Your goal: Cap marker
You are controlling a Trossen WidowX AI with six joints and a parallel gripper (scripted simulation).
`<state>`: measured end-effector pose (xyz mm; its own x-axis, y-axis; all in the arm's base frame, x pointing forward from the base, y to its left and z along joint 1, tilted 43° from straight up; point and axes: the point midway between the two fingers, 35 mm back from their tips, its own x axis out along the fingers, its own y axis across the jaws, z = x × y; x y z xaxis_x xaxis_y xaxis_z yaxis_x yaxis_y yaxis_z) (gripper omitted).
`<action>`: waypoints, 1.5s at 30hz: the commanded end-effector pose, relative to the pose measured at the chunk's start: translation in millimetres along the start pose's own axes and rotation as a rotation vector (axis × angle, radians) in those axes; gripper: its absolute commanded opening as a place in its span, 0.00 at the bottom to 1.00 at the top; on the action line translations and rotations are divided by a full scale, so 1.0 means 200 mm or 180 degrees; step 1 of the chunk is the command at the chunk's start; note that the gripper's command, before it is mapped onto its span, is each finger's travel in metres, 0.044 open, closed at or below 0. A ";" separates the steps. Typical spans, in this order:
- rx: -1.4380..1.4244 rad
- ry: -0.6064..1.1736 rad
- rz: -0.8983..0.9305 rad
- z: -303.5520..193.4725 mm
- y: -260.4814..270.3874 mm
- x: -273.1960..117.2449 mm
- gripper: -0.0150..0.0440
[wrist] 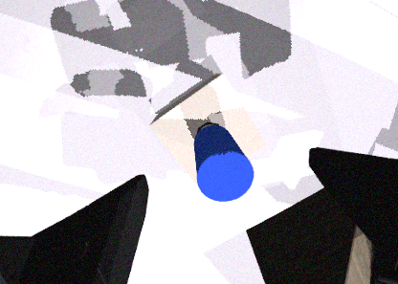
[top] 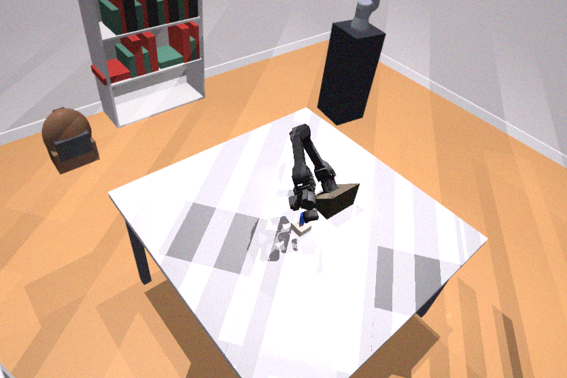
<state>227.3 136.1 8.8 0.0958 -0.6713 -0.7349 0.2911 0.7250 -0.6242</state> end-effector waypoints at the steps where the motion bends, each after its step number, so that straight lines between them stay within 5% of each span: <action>1: 0.0020 -0.0033 0.0073 -0.01 0.01 -0.22 1.00; 5: 0.0020 -0.0033 0.0073 -0.01 0.01 -0.23 1.00; 12: -0.1386 -0.0067 0.0058 -0.01 0.01 -0.19 0.69; 22: -0.1434 -0.0068 0.0058 -0.01 0.01 -0.19 0.25; 45: -0.1433 -0.0069 0.0057 -0.01 0.01 -0.10 0.25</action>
<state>224.1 153.9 25.2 0.1129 -0.6568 -0.7456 -0.1474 0.7310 -0.6662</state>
